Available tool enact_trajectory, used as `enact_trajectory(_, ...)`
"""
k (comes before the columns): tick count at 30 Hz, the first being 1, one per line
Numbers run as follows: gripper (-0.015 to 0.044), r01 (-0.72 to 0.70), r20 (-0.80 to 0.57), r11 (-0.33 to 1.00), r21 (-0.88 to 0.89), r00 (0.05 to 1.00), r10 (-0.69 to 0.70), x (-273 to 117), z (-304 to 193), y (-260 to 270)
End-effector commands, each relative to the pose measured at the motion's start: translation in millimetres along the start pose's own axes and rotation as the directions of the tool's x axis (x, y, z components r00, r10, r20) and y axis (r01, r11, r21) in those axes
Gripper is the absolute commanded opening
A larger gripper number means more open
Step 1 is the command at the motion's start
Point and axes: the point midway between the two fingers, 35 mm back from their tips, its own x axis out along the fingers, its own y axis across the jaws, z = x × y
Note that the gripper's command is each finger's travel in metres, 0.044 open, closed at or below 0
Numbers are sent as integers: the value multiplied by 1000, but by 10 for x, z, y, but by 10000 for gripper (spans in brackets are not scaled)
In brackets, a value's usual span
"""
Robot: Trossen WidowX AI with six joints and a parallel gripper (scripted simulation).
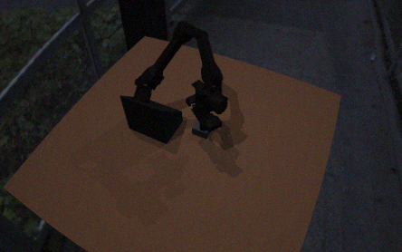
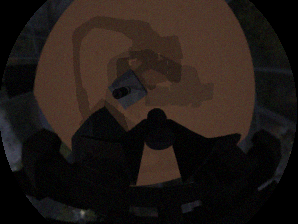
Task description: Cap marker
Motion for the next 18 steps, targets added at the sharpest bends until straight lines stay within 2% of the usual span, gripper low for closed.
enact_trajectory(1, 0, -4, 4, 1000, 6, 1000, 4, -33, 68, 109)
enact_trajectory(18, 0, -8, 7, 1000, 6, 1000, 8, -158, 290, 529)
